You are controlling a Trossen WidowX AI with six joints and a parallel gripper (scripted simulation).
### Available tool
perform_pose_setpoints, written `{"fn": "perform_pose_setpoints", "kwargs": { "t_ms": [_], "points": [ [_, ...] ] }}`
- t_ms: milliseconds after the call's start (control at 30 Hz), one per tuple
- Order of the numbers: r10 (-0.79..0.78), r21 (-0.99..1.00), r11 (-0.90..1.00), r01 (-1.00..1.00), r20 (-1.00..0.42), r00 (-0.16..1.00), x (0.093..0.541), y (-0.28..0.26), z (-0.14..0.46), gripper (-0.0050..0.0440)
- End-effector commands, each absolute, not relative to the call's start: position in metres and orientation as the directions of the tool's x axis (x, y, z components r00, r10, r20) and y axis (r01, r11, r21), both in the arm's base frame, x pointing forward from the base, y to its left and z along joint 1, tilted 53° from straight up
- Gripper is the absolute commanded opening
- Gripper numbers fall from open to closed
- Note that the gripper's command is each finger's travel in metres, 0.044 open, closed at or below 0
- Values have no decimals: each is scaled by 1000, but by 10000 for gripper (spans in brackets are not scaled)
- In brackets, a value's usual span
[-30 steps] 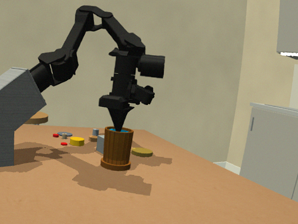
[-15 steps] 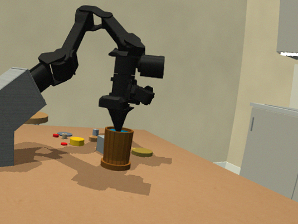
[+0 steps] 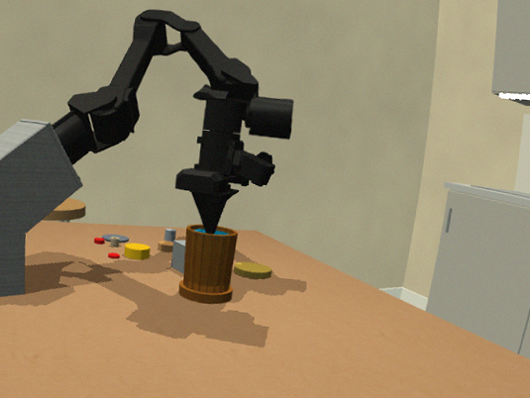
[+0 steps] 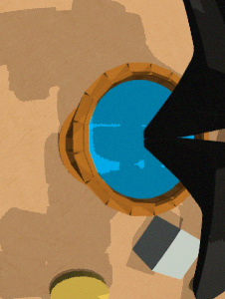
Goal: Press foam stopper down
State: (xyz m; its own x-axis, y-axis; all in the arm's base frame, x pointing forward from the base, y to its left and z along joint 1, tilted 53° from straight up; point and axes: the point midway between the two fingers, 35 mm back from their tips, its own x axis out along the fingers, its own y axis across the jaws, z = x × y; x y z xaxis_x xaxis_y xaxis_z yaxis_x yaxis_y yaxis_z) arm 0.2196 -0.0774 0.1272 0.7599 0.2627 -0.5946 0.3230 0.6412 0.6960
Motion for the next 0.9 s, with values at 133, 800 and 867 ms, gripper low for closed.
{"fn": "perform_pose_setpoints", "kwargs": {
  "t_ms": [133,800,867],
  "points": [
    [261,683,650,334,-613,746,206,-87,136,0],
    [264,694,641,326,-599,756,162,-101,177,0],
    [265,695,641,327,-599,755,162,-101,177,0]
  ]
}}
